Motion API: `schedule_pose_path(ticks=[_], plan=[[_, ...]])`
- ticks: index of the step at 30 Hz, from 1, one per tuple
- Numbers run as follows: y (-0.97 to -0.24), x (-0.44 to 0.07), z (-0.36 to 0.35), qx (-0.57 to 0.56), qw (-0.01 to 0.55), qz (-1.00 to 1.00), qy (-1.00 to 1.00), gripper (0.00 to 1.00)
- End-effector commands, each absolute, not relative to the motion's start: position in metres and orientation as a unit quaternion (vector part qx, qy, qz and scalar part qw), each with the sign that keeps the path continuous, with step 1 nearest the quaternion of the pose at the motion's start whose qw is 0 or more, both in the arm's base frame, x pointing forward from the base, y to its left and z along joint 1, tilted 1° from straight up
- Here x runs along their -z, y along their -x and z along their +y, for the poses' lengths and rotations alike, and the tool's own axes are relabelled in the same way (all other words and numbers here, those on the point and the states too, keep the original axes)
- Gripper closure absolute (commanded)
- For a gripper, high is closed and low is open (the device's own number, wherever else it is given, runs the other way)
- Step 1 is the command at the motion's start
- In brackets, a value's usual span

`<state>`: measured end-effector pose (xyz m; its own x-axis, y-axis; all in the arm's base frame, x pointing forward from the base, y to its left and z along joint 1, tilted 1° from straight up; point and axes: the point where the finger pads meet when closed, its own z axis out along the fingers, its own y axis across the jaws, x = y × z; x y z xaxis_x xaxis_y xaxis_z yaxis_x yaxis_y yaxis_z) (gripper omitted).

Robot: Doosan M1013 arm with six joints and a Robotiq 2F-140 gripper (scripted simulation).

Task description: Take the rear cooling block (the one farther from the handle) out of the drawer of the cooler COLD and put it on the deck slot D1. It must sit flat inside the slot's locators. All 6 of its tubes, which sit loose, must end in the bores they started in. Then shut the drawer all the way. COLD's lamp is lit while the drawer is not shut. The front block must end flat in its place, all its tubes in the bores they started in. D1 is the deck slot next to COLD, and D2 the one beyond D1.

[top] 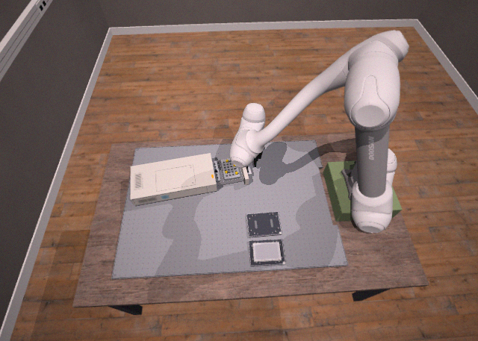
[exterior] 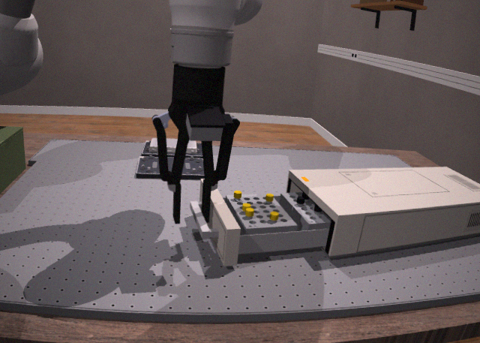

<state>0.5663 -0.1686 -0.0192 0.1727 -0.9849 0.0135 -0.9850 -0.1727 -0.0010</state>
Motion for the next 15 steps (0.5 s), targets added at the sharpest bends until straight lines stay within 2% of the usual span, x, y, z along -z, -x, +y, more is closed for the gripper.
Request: schedule_pose_path(ticks=[1, 15], plan=[[-0.562, 0.019, -0.169, -0.006, 0.004, -0.643, -0.766, 0.66], [-0.547, 0.019, -0.172, -0.006, 0.004, -0.643, -0.766, 0.66]])
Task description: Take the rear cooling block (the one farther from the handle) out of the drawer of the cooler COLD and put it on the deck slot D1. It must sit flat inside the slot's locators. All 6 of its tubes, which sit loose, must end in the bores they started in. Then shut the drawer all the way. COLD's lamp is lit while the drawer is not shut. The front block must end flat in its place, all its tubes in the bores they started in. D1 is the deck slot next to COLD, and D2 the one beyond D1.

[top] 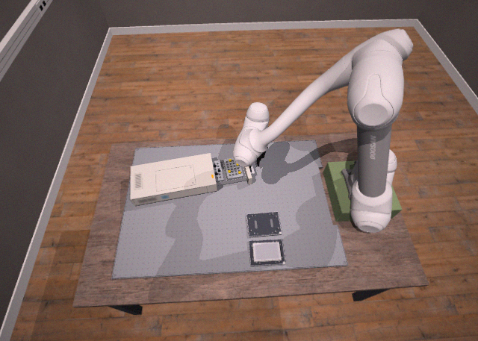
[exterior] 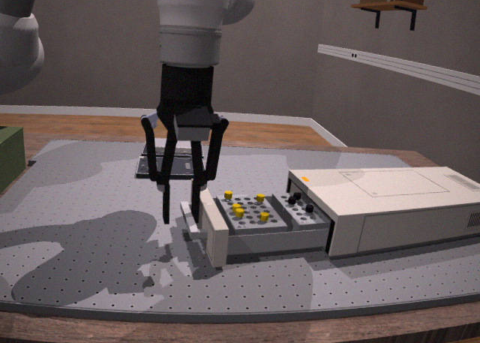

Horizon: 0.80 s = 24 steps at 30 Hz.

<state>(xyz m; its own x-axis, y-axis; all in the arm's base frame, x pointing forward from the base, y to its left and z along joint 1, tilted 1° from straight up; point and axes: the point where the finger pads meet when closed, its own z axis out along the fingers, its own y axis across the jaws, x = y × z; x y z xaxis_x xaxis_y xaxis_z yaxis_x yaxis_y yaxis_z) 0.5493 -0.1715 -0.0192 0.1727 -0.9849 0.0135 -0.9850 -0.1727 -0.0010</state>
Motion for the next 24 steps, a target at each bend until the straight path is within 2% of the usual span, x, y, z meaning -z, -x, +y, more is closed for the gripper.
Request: schedule_pose_path(ticks=[1, 24], plan=[[-0.545, 0.019, -0.172, -0.006, 0.004, -0.643, -0.766, 0.66], [-0.522, 0.019, -0.176, -0.006, 0.004, -0.643, -0.766, 0.66]])
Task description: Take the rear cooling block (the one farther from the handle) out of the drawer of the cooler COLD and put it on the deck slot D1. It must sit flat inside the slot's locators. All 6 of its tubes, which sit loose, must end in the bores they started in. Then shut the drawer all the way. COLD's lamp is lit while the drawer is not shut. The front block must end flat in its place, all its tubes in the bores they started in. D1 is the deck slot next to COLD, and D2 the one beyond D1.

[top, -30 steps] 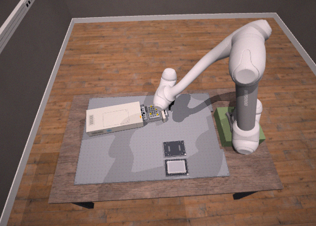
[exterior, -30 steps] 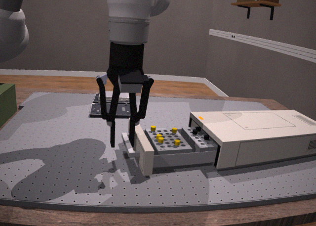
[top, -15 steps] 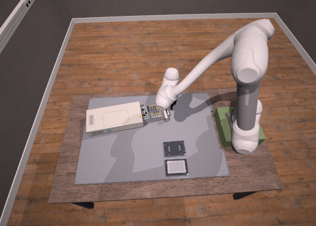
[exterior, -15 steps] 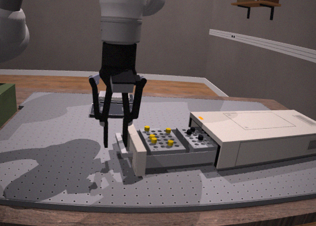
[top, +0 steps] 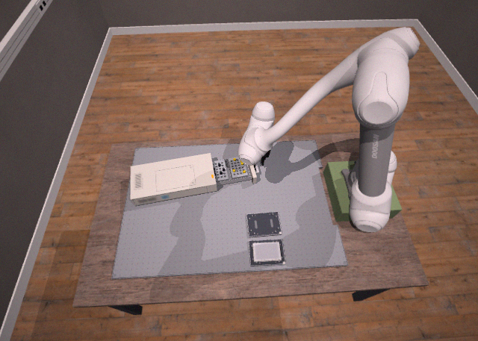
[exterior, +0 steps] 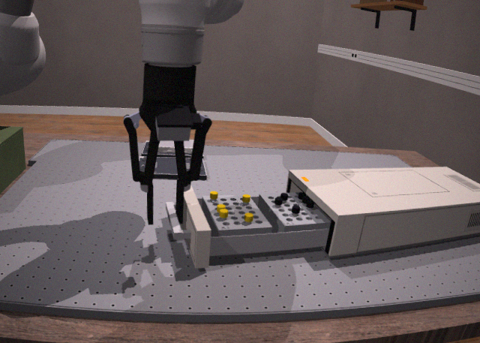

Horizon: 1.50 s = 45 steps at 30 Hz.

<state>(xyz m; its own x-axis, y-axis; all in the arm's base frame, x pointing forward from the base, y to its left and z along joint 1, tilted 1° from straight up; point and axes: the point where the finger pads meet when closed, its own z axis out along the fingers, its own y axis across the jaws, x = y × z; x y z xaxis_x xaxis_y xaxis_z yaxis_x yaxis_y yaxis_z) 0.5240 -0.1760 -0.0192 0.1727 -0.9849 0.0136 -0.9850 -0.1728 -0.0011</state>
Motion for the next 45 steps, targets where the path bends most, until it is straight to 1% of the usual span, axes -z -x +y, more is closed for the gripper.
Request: schedule_pose_path(ticks=[1, 45], plan=[[-0.521, 0.019, -0.177, -0.006, 0.004, -0.643, -0.766, 0.66], [-0.500, 0.019, -0.180, -0.006, 0.004, -0.643, -0.766, 0.66]])
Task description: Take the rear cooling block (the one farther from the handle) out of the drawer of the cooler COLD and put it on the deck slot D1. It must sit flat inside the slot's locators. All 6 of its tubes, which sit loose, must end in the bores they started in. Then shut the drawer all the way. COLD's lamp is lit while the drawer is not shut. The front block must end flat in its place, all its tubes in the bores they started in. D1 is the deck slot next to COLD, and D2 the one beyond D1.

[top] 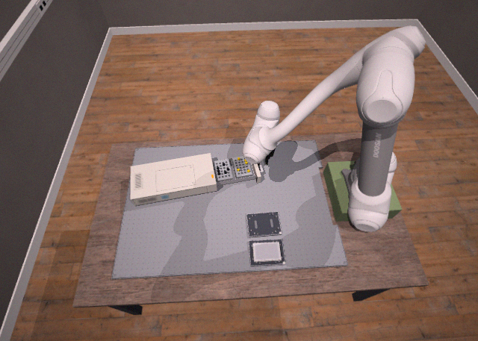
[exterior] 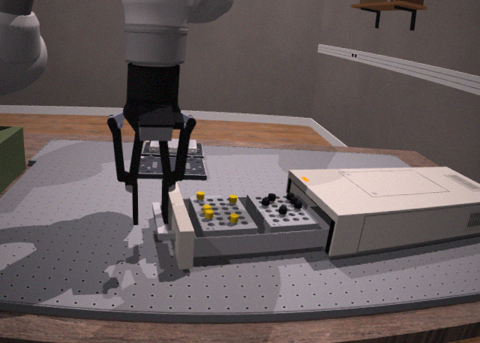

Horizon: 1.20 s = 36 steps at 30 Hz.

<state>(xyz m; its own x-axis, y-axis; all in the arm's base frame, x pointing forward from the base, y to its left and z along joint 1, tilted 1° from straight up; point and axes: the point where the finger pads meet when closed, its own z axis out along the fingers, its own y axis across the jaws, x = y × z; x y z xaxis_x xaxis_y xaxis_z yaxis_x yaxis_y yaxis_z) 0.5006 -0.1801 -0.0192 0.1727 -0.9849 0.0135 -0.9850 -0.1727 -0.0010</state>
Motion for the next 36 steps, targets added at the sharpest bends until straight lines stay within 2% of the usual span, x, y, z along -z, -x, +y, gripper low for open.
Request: schedule_pose_path(ticks=[1, 36], plan=[[-0.4999, 0.0188, -0.1804, -0.006, 0.004, -0.643, -0.766, 0.66], [-0.4901, 0.0188, -0.1821, -0.006, 0.004, -0.643, -0.766, 0.66]])
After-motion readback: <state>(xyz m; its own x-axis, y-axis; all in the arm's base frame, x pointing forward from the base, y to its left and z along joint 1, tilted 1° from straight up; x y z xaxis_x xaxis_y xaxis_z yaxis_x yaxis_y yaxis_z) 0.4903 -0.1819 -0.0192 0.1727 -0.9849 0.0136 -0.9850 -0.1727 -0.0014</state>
